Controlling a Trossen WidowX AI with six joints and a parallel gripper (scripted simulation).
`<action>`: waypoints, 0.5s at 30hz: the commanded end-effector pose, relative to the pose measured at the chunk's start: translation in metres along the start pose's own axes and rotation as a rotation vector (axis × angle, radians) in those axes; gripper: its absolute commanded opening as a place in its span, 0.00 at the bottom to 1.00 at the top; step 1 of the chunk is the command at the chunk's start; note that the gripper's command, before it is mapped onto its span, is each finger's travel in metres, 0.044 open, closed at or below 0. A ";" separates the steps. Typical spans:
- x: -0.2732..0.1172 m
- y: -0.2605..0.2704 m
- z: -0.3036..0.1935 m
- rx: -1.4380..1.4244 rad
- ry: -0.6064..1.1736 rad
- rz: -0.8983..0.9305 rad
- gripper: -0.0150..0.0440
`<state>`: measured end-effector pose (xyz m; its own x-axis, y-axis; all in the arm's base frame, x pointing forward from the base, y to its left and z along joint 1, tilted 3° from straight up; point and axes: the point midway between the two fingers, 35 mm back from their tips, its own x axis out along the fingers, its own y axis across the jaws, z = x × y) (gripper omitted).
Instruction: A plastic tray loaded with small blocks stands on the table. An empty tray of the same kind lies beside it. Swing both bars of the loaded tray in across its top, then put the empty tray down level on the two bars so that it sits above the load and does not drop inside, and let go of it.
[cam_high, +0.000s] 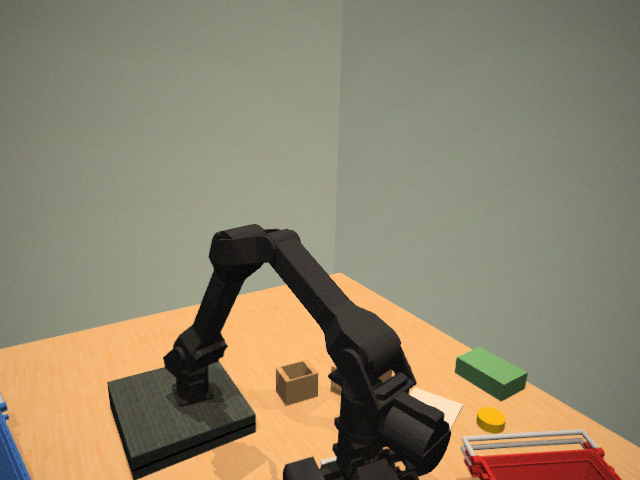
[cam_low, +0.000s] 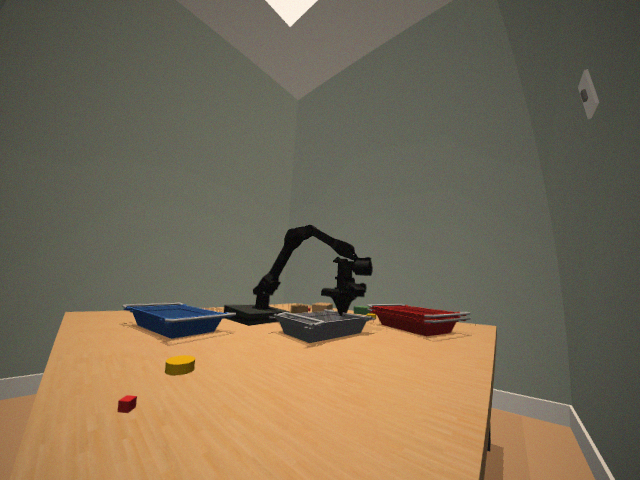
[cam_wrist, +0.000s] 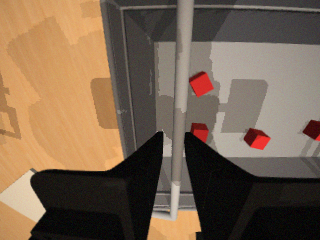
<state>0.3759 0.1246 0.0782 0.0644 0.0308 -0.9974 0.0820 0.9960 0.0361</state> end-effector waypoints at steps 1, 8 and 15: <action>-0.022 0.005 0.002 -0.008 -0.022 0.016 0.39; -0.032 0.005 0.002 -0.009 -0.018 0.008 0.39; -0.032 0.005 0.002 -0.009 -0.018 0.008 0.39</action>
<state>0.3757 0.1286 0.1112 0.0834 0.0380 -0.9958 0.0717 0.9965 0.0440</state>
